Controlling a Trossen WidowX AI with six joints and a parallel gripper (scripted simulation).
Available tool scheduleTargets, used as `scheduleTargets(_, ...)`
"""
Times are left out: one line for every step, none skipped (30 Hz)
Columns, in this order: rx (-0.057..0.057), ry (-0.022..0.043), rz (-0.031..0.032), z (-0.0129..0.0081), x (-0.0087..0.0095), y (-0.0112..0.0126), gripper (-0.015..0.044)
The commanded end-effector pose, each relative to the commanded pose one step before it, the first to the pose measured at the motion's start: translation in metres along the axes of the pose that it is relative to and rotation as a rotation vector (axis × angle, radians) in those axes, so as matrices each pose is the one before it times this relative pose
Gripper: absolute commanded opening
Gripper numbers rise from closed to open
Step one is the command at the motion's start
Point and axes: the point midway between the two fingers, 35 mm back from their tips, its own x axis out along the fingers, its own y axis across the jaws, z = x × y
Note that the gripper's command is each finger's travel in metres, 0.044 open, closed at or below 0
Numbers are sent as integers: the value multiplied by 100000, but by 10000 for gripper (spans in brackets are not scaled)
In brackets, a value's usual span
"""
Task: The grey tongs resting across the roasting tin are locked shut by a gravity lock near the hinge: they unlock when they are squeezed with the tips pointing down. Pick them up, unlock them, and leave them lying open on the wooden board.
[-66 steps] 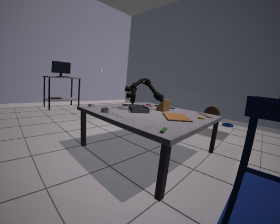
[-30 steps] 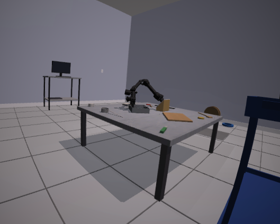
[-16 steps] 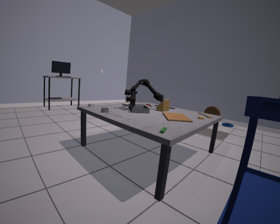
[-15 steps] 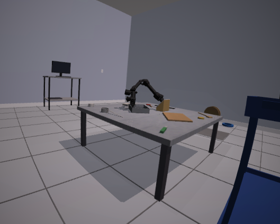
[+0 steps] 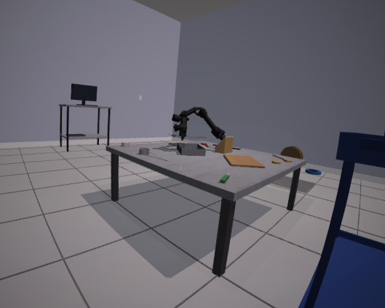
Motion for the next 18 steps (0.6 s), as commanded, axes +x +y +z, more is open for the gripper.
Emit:
scheduleTargets(239, 338, -24, -97, -284, 208, -150)
scheduleTargets(0, 0, 0, 0, 0, 0, -150)
scheduleTargets(0, 0, 0, 0, 0, 0, -150)
scheduleTargets(95, 162, -481, -21, 18, -17, -150)
scheduleTargets(188, 322, -982, -41, 36, -34, -150)
scheduleTargets(258, 442, -1415, -58, 50, -49, -150)
scheduleTargets(317, 543, -1865, -73, 61, -64, -150)
scheduleTargets(360, 615, -2333, -85, 70, -79, -150)
scheduleTargets(377, 639, -2767, -92, 73, -92, -150)
scheduleTargets(349, 579, -2983, -89, 67, -96, -150)
scheduleTargets(294, 471, -3022, -79, 55, -95, -150)
scheduleTargets(237, 353, -3022, -67, 43, -93, -150)
scheduleTargets(182, 234, -3016, -56, 30, -90, -150)
scheduleTargets(129, 114, -3006, -44, 18, -87, -150)
scheduleTargets(78, -7, -2991, -31, 5, -85, -150)
scheduleTargets(29, -128, -2973, -19, -7, -82, -150)
scheduleTargets(-18, -249, -2949, -6, -20, -78, -150)
scheduleTargets(-63, -370, -2922, 7, -32, -75, -150)
